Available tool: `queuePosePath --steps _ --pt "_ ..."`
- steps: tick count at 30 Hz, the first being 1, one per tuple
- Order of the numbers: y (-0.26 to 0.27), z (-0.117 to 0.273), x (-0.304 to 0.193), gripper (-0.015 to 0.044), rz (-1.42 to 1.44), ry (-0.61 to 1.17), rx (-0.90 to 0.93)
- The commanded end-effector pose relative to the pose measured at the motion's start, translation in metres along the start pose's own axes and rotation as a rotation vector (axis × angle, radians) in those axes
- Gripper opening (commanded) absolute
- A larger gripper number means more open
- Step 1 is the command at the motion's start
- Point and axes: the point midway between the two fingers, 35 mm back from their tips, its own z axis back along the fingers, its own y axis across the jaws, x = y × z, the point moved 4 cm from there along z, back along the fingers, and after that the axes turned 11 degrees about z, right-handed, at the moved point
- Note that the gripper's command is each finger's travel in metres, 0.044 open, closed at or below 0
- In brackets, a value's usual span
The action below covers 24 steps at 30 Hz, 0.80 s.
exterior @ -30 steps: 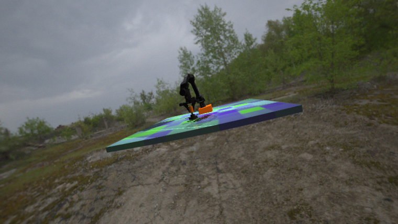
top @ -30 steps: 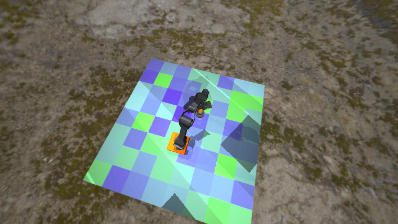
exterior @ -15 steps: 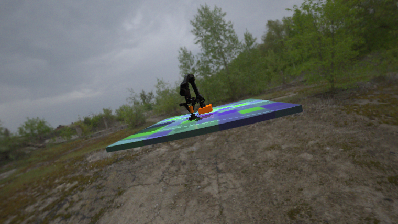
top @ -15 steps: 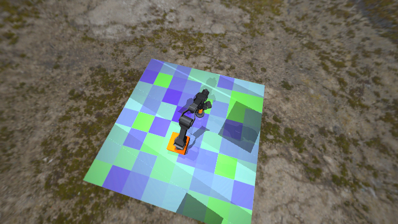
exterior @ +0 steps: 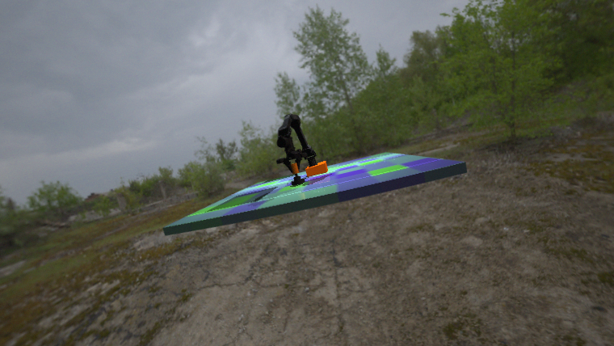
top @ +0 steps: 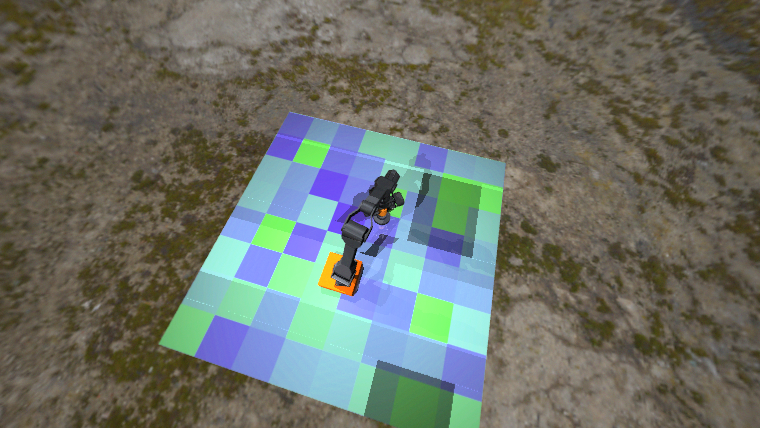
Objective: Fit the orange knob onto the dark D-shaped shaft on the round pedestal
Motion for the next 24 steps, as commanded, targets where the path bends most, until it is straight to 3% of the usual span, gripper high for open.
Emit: queuePosePath --steps 1,24 --pt "-0.0004 0.0007 0.0009 0.0 0.118 -0.004 0.0" --pt "0.0004 -0.0037 0.0002 0.0 0.159 -0.004 0.0"
